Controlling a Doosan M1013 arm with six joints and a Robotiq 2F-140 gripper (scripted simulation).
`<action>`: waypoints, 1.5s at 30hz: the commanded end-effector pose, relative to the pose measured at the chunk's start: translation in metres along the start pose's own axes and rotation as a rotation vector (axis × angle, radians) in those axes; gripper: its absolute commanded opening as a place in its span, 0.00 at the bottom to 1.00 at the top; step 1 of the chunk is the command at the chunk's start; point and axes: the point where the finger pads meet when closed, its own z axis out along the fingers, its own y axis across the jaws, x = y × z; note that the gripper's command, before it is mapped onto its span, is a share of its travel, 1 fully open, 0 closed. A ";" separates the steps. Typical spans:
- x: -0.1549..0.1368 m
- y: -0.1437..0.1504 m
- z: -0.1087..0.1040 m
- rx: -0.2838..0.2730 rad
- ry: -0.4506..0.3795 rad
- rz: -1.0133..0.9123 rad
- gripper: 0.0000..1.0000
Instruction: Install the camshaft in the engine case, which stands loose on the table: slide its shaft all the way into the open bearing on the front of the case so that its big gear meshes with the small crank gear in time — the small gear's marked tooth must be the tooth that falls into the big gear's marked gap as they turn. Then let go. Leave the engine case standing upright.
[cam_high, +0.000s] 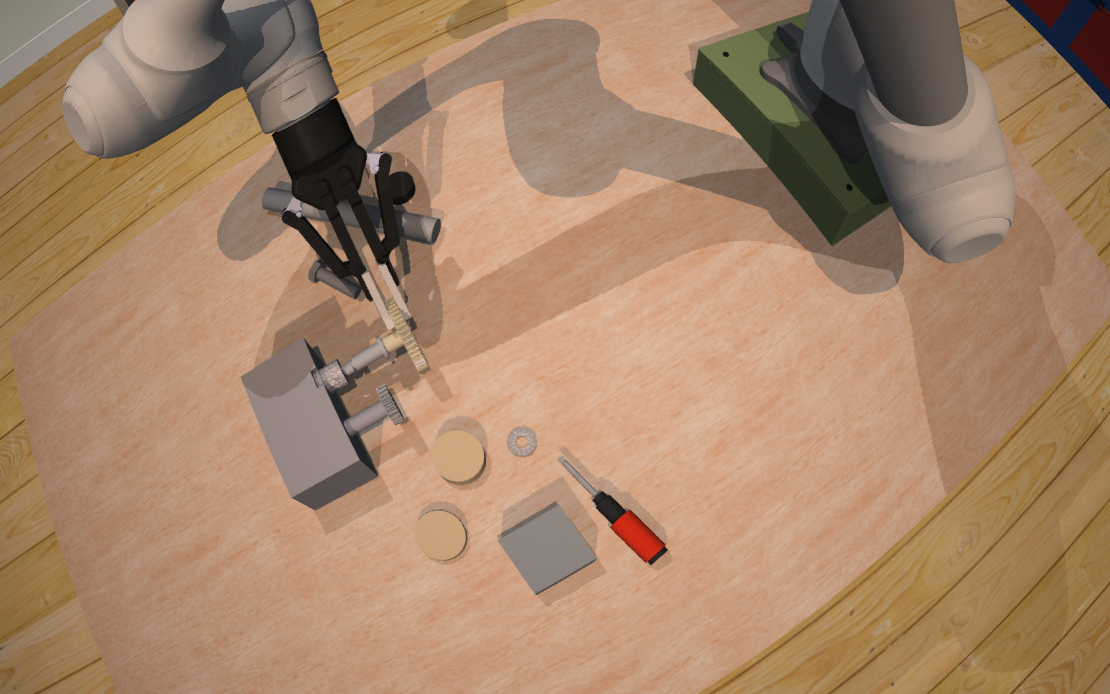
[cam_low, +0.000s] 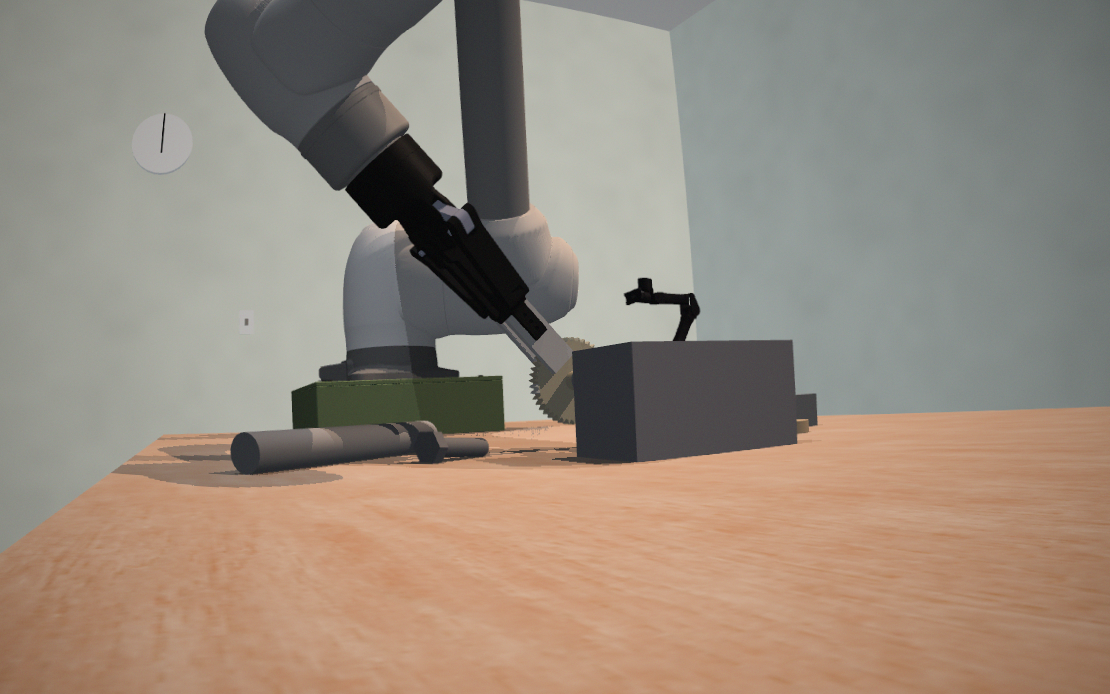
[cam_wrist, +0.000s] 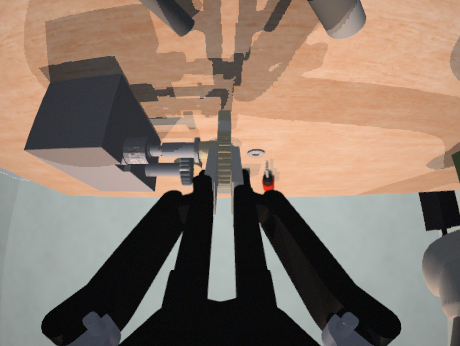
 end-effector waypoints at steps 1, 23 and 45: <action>-0.002 -0.004 -0.001 0.001 -0.002 0.000 0.05; -0.002 -0.004 -0.001 0.001 -0.002 0.000 0.05; -0.002 -0.012 -0.001 0.002 -0.002 0.000 0.05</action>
